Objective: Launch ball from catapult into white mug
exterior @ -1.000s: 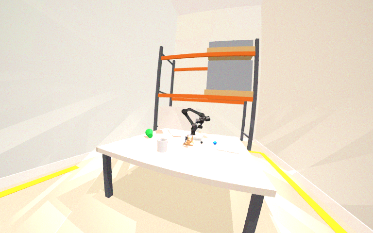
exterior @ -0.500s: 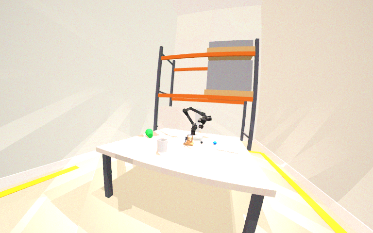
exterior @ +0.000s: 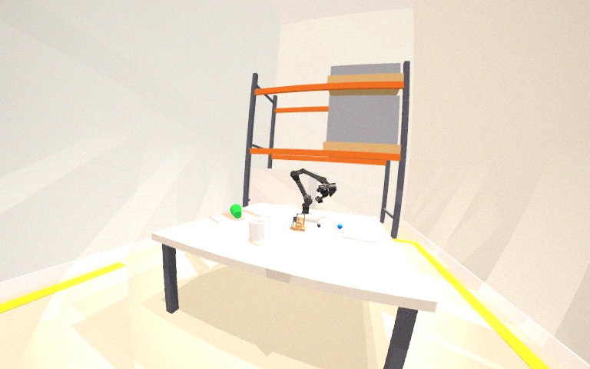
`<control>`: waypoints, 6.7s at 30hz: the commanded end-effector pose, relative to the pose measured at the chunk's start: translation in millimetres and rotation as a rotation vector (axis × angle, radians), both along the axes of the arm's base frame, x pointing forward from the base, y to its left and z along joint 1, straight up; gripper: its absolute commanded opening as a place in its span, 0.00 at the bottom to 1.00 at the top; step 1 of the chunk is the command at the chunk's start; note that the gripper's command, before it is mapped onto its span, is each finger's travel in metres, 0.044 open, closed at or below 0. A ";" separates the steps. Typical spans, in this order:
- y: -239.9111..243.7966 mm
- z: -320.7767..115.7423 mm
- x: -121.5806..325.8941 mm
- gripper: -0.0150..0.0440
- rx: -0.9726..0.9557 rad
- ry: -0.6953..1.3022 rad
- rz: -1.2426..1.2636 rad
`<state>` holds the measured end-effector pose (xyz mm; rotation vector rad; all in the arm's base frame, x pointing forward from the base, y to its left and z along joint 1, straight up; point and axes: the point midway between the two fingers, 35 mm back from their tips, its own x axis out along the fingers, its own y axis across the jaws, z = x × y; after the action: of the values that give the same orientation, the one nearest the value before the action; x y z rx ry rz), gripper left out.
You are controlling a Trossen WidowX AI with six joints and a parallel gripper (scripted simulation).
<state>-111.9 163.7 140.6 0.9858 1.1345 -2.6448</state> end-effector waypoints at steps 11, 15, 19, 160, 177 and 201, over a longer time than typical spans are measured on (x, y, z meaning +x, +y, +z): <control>27.7 -4.9 48.1 1.00 -0.230 -0.052 -0.389; 33.2 -6.1 62.9 1.00 -0.291 -0.059 -0.500; 37.5 -7.3 78.5 1.00 -0.358 -0.060 -0.617; -160.6 -109.8 367.1 1.00 -1.459 0.884 -3.306; -160.1 -112.1 368.3 0.60 -1.451 0.887 -3.303; -183.7 -62.3 371.5 0.25 -1.421 0.650 -3.156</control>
<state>255.0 -9.1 73.8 -0.1214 1.5478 0.1200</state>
